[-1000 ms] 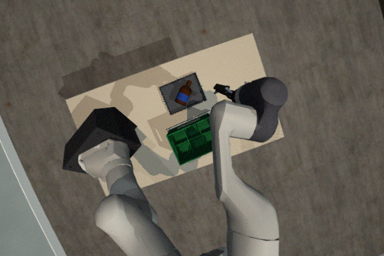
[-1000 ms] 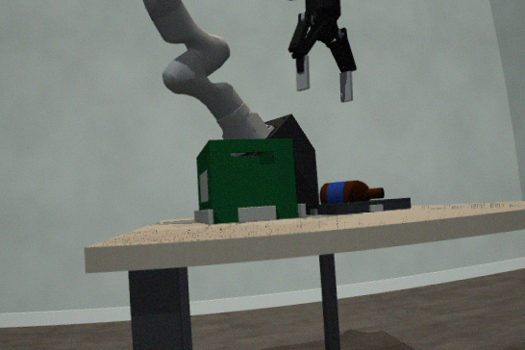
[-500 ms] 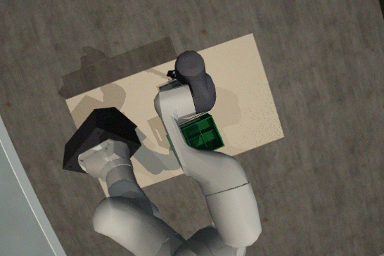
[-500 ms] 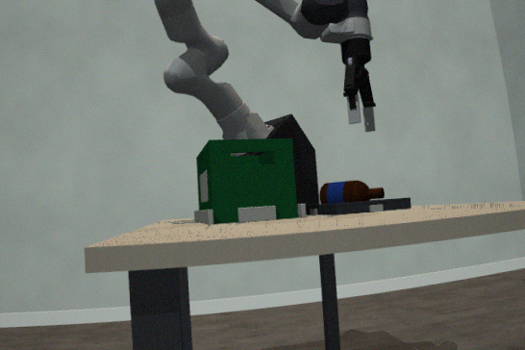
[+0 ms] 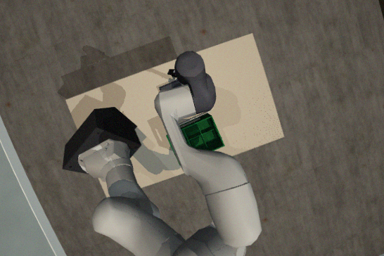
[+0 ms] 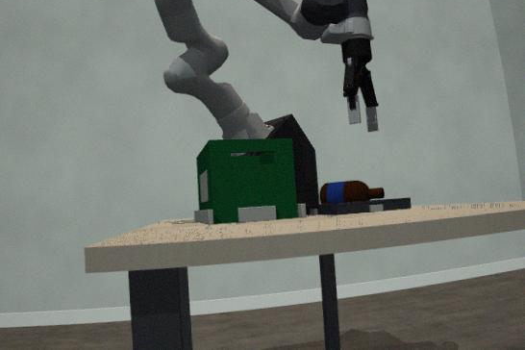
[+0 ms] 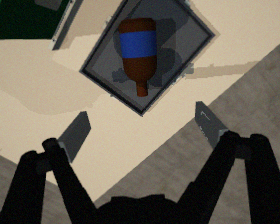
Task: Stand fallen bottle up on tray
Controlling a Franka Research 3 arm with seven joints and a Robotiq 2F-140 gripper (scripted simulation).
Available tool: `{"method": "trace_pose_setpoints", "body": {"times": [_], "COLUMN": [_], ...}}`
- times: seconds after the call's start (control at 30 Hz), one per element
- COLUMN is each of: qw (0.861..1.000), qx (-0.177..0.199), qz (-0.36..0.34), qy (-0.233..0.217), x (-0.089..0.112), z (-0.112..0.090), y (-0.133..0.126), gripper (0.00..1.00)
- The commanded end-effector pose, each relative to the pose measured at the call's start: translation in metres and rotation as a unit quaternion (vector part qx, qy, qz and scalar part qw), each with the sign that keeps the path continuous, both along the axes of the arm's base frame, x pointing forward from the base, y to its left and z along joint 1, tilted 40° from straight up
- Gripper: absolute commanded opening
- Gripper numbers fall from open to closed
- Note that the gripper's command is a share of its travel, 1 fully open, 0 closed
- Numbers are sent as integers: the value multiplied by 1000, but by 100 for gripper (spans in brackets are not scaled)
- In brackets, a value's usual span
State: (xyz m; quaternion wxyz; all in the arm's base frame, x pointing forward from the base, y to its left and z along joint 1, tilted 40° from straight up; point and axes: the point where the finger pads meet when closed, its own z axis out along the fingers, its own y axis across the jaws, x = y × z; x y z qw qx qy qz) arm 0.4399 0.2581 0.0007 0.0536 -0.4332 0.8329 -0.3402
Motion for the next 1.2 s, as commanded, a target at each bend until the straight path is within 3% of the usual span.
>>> {"method": "trace_pose_setpoints", "body": {"times": [0.0,0.2,0.23,1.17], "qw": [1000,1000,1000,1000], "qx": [5,5,5,5], "qz": [-5,-5,-5,-5], "qy": [-7,-7,-7,-7], "x": [1,1,1,1], "z": [0,0,0,0], "y": [2,2,2,2], "gripper": [100,100,0,0]}}
